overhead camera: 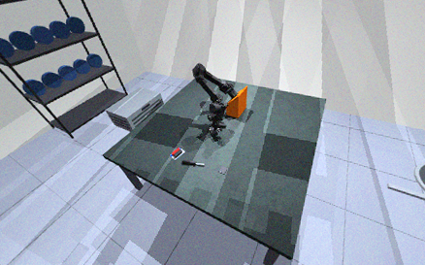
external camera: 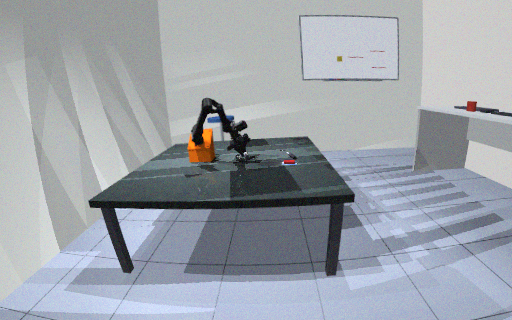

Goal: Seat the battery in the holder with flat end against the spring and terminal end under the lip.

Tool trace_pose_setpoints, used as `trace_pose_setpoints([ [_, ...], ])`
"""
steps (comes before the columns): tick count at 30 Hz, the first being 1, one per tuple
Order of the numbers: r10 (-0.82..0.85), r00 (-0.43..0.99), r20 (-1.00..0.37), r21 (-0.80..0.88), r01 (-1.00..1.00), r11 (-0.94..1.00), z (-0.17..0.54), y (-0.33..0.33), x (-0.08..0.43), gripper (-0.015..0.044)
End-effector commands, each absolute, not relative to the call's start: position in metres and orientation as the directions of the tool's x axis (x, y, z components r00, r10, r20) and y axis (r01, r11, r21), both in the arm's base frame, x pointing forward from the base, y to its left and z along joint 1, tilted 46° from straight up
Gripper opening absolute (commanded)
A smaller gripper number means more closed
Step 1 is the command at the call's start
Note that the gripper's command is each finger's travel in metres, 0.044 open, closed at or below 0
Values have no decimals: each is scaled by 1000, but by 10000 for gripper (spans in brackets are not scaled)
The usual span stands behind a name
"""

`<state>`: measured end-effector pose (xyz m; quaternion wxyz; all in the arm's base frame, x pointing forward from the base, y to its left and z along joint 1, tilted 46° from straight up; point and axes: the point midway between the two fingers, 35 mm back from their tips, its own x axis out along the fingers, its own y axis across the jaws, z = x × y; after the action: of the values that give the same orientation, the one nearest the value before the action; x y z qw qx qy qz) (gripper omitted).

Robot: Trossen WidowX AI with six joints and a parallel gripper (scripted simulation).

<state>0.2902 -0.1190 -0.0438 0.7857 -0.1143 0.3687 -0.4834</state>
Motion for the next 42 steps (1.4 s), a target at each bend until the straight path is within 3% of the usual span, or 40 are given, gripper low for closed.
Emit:
trace_pose_setpoints([
  [1,-849,267,-455,-546,670,503,-46,-120,287,68],
  [42,-838,330,-434,-532,657,534,-56,-112,264,68],
])
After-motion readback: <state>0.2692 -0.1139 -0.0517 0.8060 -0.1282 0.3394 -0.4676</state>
